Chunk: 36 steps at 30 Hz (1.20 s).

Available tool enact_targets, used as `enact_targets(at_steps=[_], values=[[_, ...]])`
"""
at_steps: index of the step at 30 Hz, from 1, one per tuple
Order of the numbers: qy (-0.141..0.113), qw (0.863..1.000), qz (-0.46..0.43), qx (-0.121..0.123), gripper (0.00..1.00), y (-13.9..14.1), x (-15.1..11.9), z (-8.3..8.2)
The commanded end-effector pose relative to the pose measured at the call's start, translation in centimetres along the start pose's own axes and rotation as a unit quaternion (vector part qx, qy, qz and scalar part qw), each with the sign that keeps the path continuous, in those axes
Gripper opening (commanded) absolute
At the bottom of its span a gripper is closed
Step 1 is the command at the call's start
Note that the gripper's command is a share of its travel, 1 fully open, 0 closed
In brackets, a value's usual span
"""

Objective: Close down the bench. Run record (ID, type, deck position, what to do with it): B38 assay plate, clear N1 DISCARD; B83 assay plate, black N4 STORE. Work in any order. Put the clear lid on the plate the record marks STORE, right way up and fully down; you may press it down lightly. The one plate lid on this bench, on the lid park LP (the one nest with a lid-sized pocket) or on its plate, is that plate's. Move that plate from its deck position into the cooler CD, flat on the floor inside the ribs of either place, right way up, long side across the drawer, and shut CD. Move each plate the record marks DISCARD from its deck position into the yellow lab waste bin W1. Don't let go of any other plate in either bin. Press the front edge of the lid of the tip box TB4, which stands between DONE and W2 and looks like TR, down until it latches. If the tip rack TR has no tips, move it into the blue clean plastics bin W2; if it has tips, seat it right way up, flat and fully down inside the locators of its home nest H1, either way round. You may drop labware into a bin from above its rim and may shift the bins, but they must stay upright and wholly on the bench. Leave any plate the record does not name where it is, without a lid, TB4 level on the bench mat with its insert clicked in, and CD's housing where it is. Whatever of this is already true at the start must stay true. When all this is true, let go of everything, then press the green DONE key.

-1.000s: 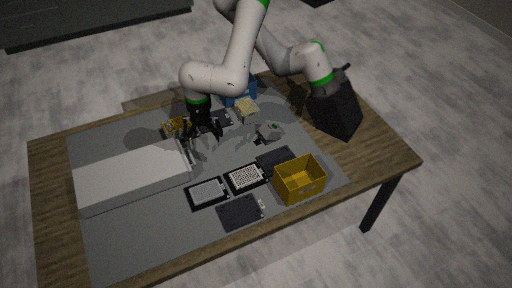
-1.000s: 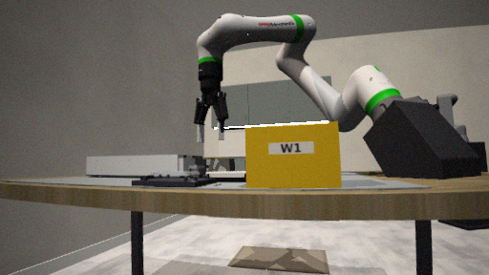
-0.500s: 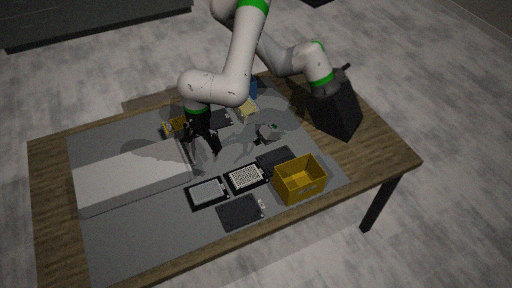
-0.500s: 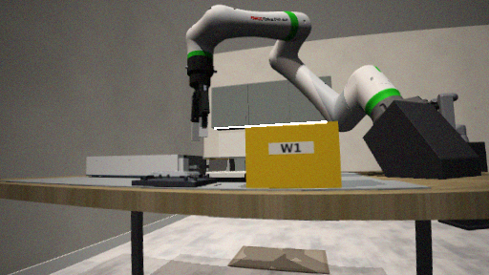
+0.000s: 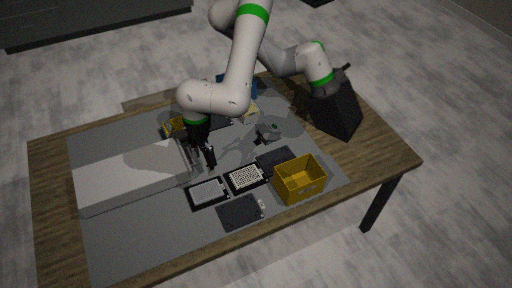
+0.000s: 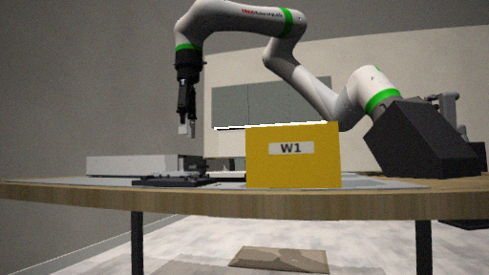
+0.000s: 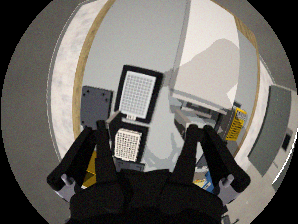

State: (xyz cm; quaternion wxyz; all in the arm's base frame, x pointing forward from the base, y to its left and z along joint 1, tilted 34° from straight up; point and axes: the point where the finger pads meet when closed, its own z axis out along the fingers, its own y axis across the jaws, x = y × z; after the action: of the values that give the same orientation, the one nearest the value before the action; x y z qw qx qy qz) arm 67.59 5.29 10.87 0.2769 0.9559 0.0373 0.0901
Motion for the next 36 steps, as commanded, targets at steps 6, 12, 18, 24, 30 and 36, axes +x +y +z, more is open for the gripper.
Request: enact_targets(at_steps=[6, 12, 18, 24, 30, 36], values=[[0.0, 0.991, 0.137, -0.003, 0.66, -2.7, 2.1, -0.3], [0.0, 0.991, 0.137, -0.003, 0.66, -3.6, 2.7, -0.4], [0.0, 0.991, 0.137, -0.003, 0.66, -3.6, 2.7, -0.4], [0.0, 0.991, 0.137, -0.003, 0.66, -3.6, 2.7, 0.2], [0.0, 0.991, 0.137, -0.003, 0.66, -3.6, 2.7, 0.8], [0.0, 0.991, 0.137, -0.003, 0.66, -3.6, 2.7, 1.5]])
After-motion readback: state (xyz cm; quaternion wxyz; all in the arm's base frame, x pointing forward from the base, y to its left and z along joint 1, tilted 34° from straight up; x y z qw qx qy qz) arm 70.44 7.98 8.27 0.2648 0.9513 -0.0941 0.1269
